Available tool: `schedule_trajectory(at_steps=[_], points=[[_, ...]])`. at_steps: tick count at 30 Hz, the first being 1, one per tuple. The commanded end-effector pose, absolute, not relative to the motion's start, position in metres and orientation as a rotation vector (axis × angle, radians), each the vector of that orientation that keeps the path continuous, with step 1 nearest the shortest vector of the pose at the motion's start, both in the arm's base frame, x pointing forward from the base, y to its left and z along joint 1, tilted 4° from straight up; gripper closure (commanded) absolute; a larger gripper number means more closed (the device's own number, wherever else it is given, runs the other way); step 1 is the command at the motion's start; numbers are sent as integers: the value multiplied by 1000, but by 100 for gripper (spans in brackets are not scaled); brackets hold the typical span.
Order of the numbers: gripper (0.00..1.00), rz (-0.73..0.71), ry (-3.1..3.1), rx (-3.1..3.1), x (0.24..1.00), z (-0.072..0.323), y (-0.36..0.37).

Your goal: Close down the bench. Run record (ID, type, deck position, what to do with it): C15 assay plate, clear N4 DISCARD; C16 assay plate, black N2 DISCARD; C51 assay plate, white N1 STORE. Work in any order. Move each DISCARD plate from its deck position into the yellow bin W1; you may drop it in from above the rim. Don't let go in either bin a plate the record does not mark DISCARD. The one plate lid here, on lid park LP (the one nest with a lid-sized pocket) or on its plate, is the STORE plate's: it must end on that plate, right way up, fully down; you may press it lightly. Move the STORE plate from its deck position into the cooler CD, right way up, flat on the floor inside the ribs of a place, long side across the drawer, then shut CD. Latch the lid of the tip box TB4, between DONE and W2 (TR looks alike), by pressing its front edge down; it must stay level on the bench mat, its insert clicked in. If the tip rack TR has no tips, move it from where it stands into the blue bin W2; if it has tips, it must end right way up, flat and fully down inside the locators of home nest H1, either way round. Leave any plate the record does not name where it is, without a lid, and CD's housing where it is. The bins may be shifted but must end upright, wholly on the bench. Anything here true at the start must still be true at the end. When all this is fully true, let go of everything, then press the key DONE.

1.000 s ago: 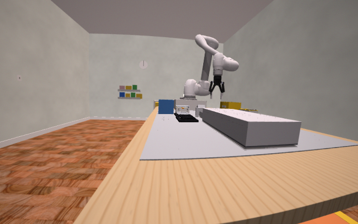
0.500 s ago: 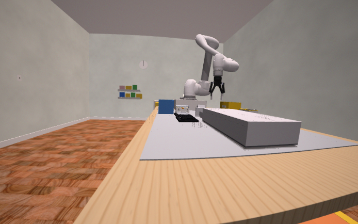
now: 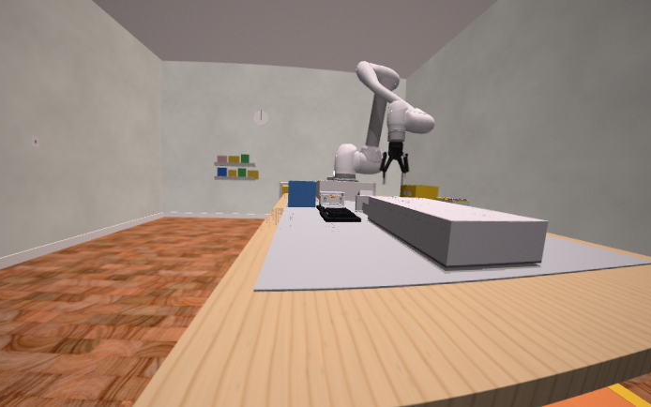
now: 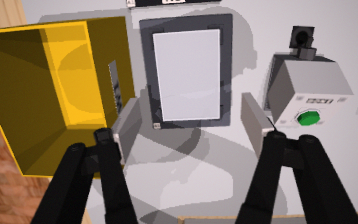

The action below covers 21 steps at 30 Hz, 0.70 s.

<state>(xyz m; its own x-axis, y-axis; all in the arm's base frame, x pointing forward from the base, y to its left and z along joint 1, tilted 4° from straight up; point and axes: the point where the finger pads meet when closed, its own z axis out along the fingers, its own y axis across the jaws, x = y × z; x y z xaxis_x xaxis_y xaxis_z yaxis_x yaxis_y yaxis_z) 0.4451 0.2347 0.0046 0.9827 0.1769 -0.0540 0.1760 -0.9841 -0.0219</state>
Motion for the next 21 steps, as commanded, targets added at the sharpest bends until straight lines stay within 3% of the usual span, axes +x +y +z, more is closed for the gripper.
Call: schedule_trajectory(at_steps=[1,21], points=[[34,91,-280,-3110,442,-3,236],[34,91,-280,-3110,441,-24,237]])
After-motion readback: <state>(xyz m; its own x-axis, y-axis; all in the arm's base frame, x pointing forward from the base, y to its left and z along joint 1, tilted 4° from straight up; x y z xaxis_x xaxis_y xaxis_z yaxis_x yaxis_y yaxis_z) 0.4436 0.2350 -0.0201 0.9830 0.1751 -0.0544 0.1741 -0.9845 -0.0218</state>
